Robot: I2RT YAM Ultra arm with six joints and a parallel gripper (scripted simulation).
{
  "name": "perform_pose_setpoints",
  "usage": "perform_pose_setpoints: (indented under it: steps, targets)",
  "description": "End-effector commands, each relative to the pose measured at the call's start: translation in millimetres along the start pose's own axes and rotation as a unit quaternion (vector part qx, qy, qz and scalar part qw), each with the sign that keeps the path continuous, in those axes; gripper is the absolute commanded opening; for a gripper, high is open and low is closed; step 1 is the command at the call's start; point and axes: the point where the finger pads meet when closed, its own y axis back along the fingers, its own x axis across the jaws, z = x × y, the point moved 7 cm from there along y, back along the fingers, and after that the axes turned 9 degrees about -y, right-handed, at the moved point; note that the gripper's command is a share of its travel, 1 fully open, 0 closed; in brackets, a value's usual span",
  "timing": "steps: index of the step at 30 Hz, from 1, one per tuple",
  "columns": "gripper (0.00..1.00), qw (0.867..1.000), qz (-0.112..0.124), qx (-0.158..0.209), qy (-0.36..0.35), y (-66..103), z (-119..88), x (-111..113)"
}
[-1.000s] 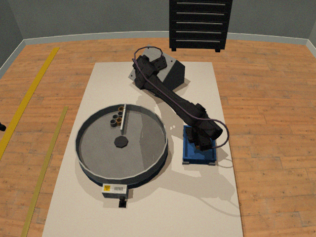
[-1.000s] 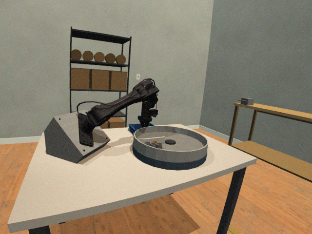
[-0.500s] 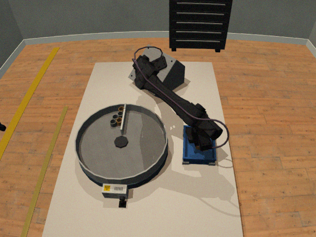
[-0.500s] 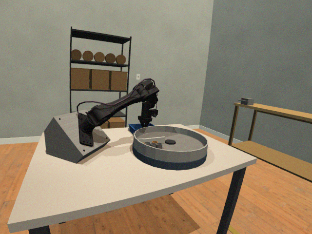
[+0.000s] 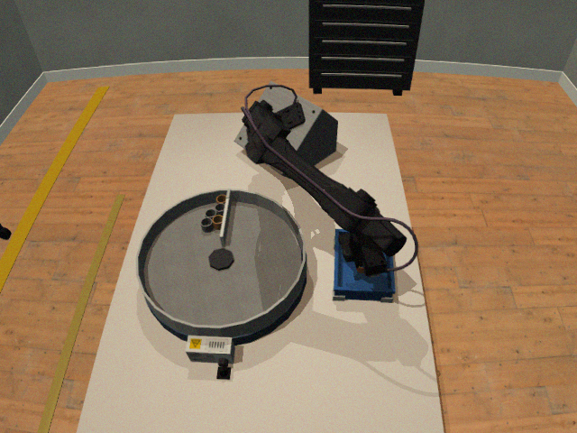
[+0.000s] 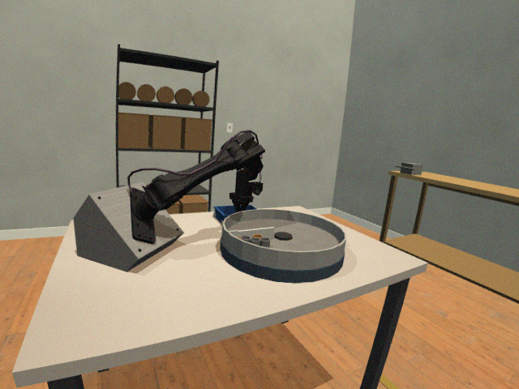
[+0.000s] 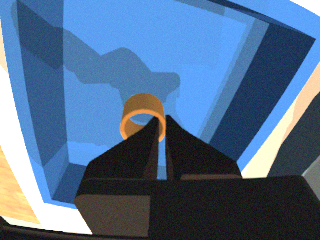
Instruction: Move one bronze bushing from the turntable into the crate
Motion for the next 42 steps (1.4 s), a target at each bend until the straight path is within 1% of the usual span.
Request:
perform_pose_setpoints:
  steps: [1,21,28,42]
  targets:
    - [0.00,1.000,0.012,-0.010,0.004,7.9,2.3,8.6]
    - [0.00,1.000,0.012,-0.010,0.004,7.8,2.2,8.6]
    - [0.00,1.000,0.009,-0.005,0.008,4.0,-1.7,9.9]
    - [0.00,1.000,0.009,-0.005,0.008,3.9,-1.8,9.9]
